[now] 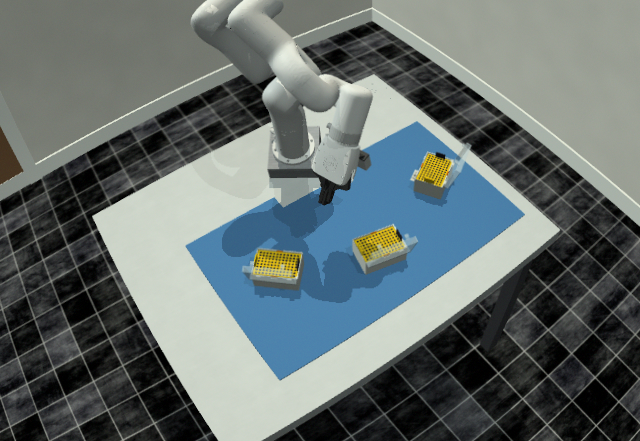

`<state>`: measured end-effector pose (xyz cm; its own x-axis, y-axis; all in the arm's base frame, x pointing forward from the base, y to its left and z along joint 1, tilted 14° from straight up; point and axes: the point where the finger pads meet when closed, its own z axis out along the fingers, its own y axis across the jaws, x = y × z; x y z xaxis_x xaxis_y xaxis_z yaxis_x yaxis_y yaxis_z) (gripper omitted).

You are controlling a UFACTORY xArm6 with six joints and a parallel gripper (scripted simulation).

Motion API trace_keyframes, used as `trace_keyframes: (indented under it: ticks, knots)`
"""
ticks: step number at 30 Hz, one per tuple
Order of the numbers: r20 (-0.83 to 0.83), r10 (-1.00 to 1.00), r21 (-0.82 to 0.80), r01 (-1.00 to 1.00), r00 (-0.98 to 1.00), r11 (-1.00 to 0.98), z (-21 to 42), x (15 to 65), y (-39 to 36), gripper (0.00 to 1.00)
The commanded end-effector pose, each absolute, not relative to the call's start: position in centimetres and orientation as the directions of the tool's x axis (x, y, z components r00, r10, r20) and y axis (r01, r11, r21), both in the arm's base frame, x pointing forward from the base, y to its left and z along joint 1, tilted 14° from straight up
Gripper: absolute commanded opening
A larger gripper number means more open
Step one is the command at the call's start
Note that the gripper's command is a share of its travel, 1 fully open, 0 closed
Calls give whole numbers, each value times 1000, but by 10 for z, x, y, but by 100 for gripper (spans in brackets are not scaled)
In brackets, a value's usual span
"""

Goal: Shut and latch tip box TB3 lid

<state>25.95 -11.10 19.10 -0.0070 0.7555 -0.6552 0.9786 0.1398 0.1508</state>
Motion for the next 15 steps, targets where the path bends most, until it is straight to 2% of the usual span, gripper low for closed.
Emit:
trace_keyframes:
  ticks: [1,15]
  knots:
    - [-658,753,149,977,-14,149,190,270,-90,0]
    - [-658,753,150,978,-14,149,185,294,-42,0]
